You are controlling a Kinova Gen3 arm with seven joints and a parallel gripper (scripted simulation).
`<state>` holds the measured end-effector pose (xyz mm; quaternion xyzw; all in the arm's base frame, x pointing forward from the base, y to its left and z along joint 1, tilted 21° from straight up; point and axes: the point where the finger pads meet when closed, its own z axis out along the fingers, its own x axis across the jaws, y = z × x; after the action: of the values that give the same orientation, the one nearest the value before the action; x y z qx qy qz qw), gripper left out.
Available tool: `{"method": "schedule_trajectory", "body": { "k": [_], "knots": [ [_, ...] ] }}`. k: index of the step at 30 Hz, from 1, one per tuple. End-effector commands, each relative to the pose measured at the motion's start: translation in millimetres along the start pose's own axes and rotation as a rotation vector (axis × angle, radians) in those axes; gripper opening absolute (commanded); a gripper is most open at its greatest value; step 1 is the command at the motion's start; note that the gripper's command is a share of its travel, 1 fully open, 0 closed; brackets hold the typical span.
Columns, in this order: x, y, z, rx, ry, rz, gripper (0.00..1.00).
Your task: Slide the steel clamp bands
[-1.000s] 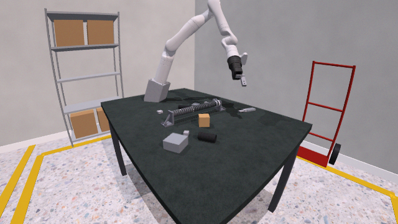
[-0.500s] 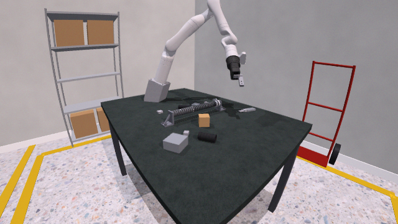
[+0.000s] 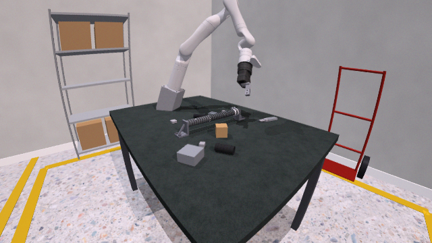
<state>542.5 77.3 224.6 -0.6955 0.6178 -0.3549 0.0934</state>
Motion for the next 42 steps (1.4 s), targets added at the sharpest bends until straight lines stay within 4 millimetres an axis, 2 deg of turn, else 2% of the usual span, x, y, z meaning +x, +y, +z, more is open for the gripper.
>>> {"method": "schedule_trajectory", "body": {
  "k": [1, 8, 15, 17, 29, 42],
  "knots": [
    [11, 11, 1, -0.056, -0.014, 0.104, 0.00],
    [12, 49, 1, -0.180, -0.050, 0.414, 0.00],
    [4, 80, -5, -0.297, -0.080, 0.705, 0.00],
    [4, 80, -5, -0.297, -0.080, 0.705, 0.00],
    [-20, 111, -21, -0.472, -0.122, 1.136, 0.00],
    [-42, 119, -36, -0.596, -0.149, 1.430, 0.00]
  ]
}}
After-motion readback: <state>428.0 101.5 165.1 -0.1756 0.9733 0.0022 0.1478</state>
